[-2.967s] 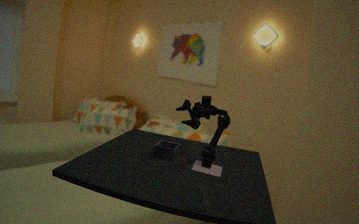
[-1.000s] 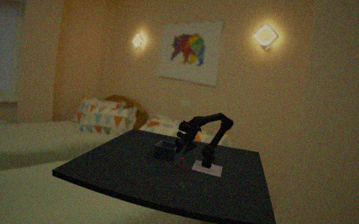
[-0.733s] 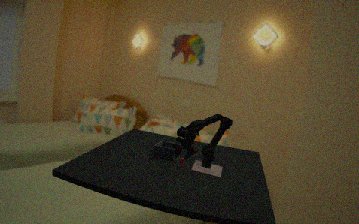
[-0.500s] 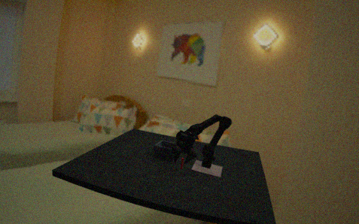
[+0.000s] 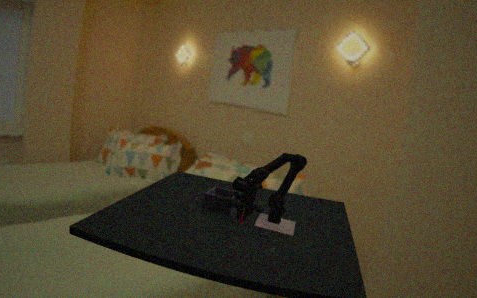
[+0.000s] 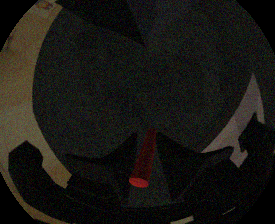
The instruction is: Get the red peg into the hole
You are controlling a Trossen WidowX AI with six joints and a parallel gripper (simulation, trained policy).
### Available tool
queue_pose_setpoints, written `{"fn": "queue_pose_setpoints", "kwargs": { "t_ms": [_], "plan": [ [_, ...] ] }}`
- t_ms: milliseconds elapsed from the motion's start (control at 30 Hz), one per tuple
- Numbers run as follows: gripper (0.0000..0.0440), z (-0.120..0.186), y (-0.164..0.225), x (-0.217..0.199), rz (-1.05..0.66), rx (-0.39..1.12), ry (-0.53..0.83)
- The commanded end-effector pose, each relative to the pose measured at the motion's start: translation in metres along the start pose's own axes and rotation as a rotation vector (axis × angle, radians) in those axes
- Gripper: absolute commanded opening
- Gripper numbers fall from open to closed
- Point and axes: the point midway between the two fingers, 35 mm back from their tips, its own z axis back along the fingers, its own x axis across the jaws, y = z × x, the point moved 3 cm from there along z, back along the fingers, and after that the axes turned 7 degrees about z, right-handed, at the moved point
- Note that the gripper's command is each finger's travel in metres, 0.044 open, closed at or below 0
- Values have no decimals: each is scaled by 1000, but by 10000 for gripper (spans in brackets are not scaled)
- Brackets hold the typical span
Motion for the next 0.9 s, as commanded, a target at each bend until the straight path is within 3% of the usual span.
{"fn": "queue_pose_setpoints", "kwargs": {
  "t_ms": [0, 33, 200, 867],
  "plan": [
    [39, -3, 0, -3, -18, 25, 17],
    [15, -3, -1, -3, -22, 30, 18],
    [1, 10, -10, 7, 5, -24, -19],
    [0, 86, -74, 30, 46, -226, -61]
  ]
}}
